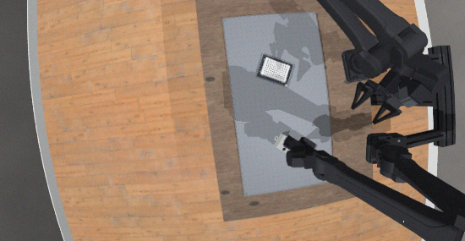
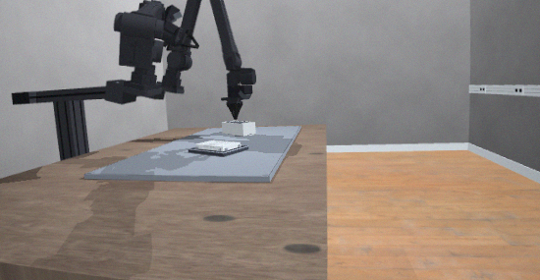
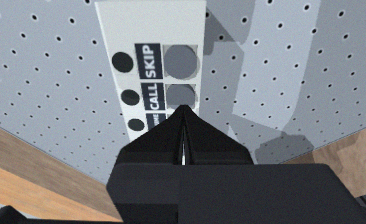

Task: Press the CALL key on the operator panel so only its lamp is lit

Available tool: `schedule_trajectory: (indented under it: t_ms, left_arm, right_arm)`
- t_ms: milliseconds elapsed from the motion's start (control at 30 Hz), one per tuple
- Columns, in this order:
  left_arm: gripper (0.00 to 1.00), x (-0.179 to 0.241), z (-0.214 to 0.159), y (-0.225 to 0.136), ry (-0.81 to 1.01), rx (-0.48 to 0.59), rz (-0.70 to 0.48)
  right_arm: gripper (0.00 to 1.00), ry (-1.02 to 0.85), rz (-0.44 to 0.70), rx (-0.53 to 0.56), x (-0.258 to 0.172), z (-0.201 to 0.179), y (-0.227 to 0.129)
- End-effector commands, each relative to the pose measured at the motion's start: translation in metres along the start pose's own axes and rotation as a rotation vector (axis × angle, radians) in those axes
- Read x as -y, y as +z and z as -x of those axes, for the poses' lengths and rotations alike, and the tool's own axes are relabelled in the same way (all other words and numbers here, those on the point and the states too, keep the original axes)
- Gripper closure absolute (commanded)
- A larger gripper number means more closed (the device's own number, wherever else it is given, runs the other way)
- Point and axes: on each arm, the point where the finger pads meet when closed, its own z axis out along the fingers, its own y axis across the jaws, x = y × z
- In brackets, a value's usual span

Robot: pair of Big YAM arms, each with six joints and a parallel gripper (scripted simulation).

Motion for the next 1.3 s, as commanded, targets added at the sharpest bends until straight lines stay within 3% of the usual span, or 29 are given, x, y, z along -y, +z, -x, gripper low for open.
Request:
schedule_trajectory:
  t_ms: [0, 1267]
  left_arm:
    - [1.0, -0.01, 0.009, 0.008, -0.002, 0.018, 0.008]
    - [1.0, -0.013, 0.013, 0.029, -0.002, 0.02, 0.009]
  right_arm:
    - [0.0, 0.048, 0.013, 0.025, 0.006, 0.02, -0.01]
    - [0.0, 0.048, 0.013, 0.025, 0.006, 0.02, -0.01]
